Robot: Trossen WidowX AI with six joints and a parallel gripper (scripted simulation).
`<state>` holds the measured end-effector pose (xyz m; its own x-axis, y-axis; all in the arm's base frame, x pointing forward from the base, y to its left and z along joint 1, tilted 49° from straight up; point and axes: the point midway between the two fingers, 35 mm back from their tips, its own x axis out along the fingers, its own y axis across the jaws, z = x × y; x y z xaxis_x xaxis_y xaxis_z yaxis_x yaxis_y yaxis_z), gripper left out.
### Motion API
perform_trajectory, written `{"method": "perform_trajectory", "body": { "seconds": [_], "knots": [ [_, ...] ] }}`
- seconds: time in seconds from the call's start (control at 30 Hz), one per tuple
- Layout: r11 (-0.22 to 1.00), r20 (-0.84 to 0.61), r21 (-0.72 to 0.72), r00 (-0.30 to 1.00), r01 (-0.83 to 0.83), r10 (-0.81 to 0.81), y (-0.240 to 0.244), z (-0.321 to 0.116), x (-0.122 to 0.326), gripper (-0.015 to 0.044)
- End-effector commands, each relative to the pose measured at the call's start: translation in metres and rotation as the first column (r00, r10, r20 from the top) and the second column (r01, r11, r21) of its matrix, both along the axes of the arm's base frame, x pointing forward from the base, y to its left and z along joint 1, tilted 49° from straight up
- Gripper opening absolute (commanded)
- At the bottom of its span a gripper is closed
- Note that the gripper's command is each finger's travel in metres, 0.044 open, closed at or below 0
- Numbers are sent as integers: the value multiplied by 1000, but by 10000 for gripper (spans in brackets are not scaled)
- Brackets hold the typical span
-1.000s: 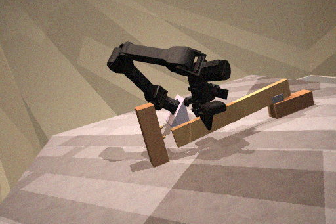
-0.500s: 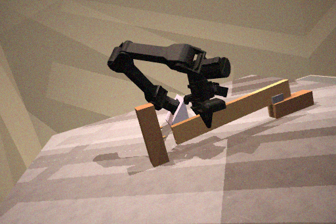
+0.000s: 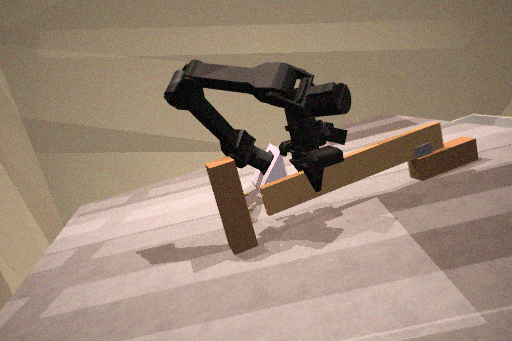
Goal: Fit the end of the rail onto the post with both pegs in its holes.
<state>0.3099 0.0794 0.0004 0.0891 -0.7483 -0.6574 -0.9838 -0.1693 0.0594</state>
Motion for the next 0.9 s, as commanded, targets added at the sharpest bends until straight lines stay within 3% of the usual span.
{"method": "perform_trajectory", "body": {
  "seconds": [0.0, 0.87],
  "knots": [
    [1000, 3, 16, 1000, -5, 5, 7, 3, 0, 0],
    [1000, 3, 16, 1000, -5, 5, 10, 5, -1, 0]
  ]
}}
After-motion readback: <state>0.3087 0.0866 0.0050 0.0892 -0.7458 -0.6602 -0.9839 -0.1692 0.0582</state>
